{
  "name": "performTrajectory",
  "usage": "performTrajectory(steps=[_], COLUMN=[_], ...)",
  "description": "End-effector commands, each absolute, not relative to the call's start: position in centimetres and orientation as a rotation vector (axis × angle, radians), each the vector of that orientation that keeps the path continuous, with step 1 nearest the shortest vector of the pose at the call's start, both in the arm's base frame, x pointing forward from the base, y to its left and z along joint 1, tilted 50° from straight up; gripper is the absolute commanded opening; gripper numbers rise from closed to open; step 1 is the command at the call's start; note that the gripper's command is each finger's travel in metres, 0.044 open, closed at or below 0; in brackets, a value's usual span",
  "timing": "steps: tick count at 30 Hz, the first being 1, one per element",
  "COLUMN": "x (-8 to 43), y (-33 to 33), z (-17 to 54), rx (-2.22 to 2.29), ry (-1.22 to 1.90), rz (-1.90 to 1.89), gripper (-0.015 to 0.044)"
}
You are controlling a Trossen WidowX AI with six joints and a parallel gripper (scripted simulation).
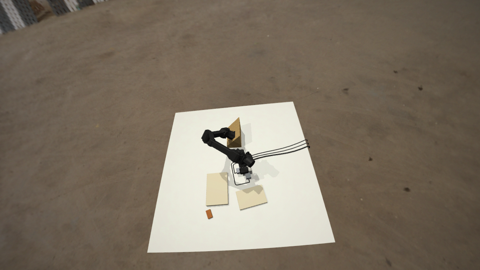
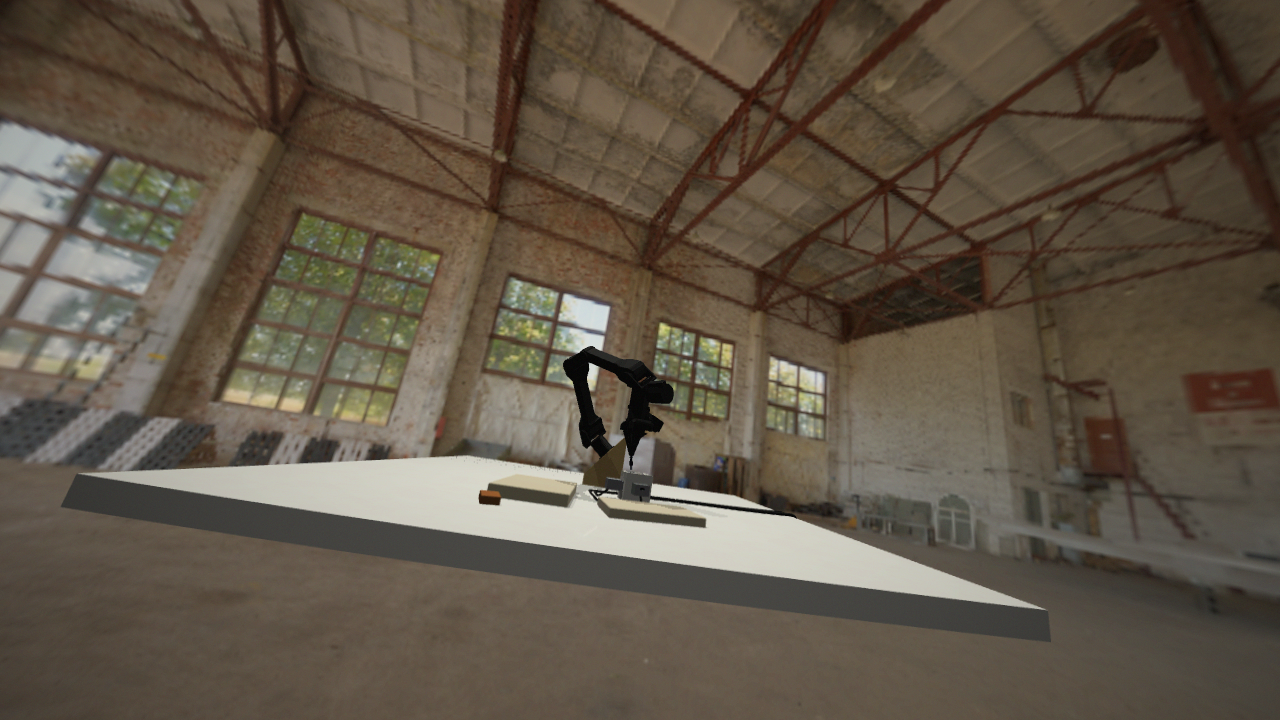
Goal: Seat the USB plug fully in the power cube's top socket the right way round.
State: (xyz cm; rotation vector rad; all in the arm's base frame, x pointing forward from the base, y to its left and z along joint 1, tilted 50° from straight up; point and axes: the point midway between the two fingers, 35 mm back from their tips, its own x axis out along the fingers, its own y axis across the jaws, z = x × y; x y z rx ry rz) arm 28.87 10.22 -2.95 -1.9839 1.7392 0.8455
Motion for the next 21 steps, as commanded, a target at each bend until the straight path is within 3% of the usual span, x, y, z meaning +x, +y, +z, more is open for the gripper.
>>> performTrajectory(steps=[1,21], x=[29.01,28.93], y=[10.69,11.58], z=[-2.64,-1.88], rx=[-1.974,-1.974], ry=[1.730,1.730], rz=[0.843,0.843], gripper=[0.0000,0.0000])
